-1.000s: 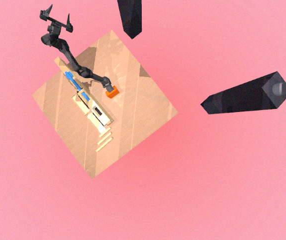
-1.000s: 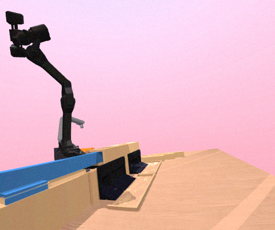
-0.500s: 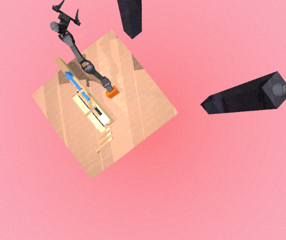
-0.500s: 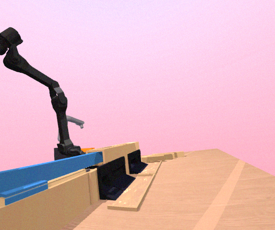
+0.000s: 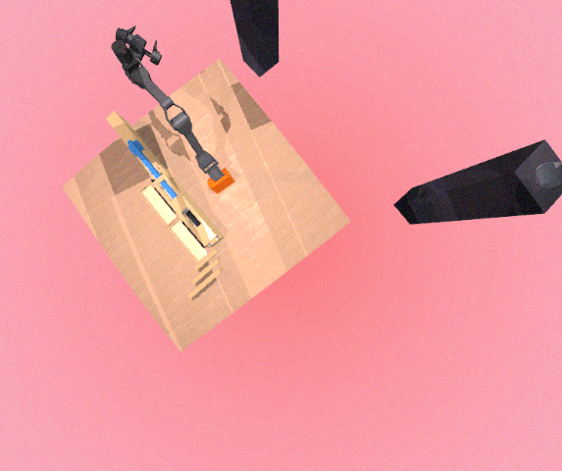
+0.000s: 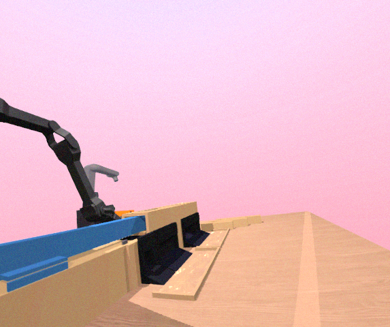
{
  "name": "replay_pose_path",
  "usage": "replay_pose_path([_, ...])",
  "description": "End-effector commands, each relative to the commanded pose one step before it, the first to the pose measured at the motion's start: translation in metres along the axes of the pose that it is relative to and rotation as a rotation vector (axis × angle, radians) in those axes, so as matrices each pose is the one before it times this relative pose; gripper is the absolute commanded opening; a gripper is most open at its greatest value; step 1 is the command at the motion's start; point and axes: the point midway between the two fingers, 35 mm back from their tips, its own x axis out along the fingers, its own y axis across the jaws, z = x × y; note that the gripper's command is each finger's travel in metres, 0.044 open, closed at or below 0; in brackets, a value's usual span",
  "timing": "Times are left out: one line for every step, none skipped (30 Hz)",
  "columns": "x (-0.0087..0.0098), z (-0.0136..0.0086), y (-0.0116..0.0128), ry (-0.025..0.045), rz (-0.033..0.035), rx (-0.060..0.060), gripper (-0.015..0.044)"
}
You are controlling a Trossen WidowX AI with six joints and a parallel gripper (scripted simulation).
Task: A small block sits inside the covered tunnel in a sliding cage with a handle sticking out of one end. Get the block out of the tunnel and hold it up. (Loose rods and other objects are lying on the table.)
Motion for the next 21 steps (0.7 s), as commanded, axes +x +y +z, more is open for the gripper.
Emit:
replay_pose_path([-0.00483,-0.06530,0.00197,0.17565,0.03553,0.0026,0.0440])
replay_pose_path([-0.00049,-0.01522,-0.00094,0.04005,0.00022,-0.0126,0.0440])
replay_pose_path([-0.00061,-0.01528,-0.00068,0.04002,0.00086,-0.0128,0.0440])
replay_pose_path([-0.00073,-0.01531,-0.00051,0.03989,0.00107,-0.0137,0.0440])
replay_pose_path([-0.00085,-0.01535,-0.00026,0.03981,0.00164,-0.0140,0.0440])
replay_pose_path([-0.00096,-0.01540,0.00000,0.03972,0.00227,-0.0144,0.0440])
replay_pose_path([-0.00107,-0.01541,0.00026,0.03953,0.00288,-0.0146,0.0440])
replay_pose_path([-0.00139,-0.01172,-0.00141,0.03475,0.00418,-0.0235,0.0440])
replay_pose_path([-0.00147,-0.01241,-0.00132,0.03664,0.00478,-0.0248,0.0440])
replay_pose_path([-0.00145,-0.01330,-0.00050,0.03806,0.00568,-0.0229,0.0440])
replay_pose_path([-0.00141,-0.01438,0.00087,0.03939,0.00701,-0.0193,0.0440])
replay_pose_path([-0.00135,-0.01462,0.00210,0.03857,0.00803,-0.0155,0.0440])
replay_pose_path([-0.00142,-0.01463,0.00233,0.03837,0.00855,-0.0158,0.0440])
replay_pose_path([-0.00148,-0.01462,0.00262,0.03805,0.00908,-0.0159,0.0440])
replay_pose_path([-0.00154,-0.01462,0.00287,0.03779,0.00958,-0.0161,0.0440])
replay_pose_path([-0.00161,-0.01462,0.00309,0.03755,0.01006,-0.0165,0.0440])
replay_pose_path([-0.00168,-0.01462,0.00331,0.03730,0.01052,-0.0169,0.0440])
replay_pose_path([-0.00260,-0.01361,0.00507,0.03650,0.01857,-0.0102,0.0440])
replay_pose_path([-0.00280,-0.01434,0.00551,0.03821,0.01990,-0.0110,0.0440])
replay_pose_path([-0.00273,-0.01380,0.00547,0.03651,0.01945,-0.0108,0.0440])
replay_pose_path([-0.00228,-0.01160,0.00472,0.03047,0.01656,-0.0093,0.0440])
